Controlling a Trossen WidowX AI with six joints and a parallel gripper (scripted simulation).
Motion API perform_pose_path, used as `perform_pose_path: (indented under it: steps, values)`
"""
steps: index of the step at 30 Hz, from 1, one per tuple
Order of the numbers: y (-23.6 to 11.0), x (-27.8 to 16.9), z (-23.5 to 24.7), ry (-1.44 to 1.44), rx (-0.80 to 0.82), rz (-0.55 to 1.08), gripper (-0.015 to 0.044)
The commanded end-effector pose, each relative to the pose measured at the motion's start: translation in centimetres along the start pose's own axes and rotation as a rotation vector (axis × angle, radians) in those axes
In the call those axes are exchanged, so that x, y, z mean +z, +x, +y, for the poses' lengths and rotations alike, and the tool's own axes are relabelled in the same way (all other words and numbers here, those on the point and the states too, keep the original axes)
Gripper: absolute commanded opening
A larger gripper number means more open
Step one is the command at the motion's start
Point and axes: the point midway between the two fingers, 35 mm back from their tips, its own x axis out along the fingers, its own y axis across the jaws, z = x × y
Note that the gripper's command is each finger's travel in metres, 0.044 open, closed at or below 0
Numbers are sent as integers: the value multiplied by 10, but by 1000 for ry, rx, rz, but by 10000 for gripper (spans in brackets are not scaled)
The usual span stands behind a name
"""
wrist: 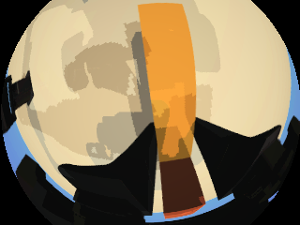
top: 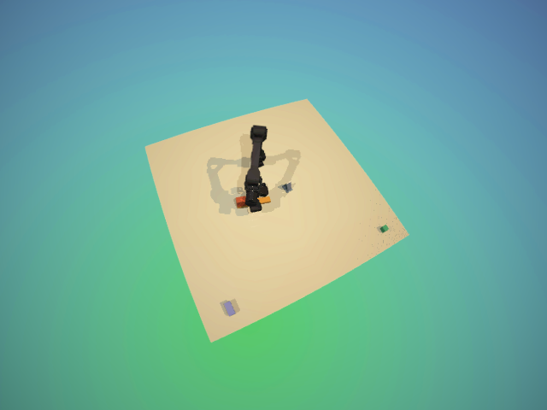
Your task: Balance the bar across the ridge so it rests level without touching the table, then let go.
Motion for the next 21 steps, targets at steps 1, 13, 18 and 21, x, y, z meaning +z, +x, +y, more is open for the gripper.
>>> perform_pose_path:
  steps: [1, 13, 18, 21]
  values:
    - [-12, -1, -2, 1, -9, 5, 0]
    - [-43, -1, -3, 2, -9, 6, 0]
    - [-56, -1, -3, 2, -9, 7, 0]
    - [-64, -1, -2, 2, -8, 7, 0]
